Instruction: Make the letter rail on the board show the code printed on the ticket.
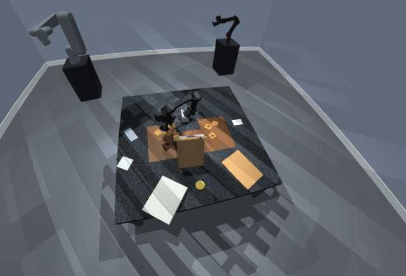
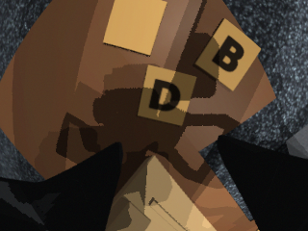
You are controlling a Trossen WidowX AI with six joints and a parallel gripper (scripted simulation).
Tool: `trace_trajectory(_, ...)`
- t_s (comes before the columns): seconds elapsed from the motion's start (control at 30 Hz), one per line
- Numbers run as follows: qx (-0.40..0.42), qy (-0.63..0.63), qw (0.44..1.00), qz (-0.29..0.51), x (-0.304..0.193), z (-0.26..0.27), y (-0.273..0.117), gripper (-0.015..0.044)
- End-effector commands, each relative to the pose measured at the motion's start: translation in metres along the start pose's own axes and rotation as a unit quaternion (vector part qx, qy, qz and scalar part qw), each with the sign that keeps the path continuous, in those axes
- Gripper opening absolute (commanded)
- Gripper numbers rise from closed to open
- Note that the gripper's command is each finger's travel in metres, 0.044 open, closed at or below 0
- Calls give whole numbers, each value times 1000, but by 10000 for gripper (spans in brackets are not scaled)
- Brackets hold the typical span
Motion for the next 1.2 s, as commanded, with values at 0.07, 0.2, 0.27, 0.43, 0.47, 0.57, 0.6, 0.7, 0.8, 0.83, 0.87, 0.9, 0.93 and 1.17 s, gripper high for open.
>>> trace_trajectory(0.07, -32, 142, 989, -20, 14, 9, 23, 340)
trace_trajectory(0.2, -32, 142, 989, -20, 16, 11, 23, 340)
trace_trajectory(0.27, -32, 142, 989, -20, 16, 11, 23, 340)
trace_trajectory(0.43, -32, 142, 989, -20, 16, 11, 27, 340)
trace_trajectory(0.47, -32, 142, 989, -20, 16, 11, 31, 340)
trace_trajectory(0.57, -32, 142, 989, -19, 16, 10, 48, 340)
trace_trajectory(0.6, -32, 142, 989, -19, 16, 9, 52, 340)
trace_trajectory(0.7, -33, 142, 989, -19, 16, 9, 56, 340)
trace_trajectory(0.8, -32, 142, 989, -19, 16, 10, 56, 340)
trace_trajectory(0.83, -32, 142, 989, -19, 16, 10, 56, 340)
trace_trajectory(0.87, -32, 142, 989, -19, 16, 10, 56, 340)
trace_trajectory(0.9, -32, 142, 989, -19, 16, 10, 56, 340)
trace_trajectory(0.93, -32, 142, 989, -19, 16, 10, 56, 340)
trace_trajectory(1.17, -32, 142, 989, -19, 16, 10, 58, 340)
Point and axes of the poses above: the point midway between the two fingers, 35 mm back from their tips, its own y axis out along the fingers, its own z axis across the jaws, x = y × z, the point moved 10 cm from there along -y, back along the fingers, and after that the axes turned 9 degrees about y, right-handed, at the moved point
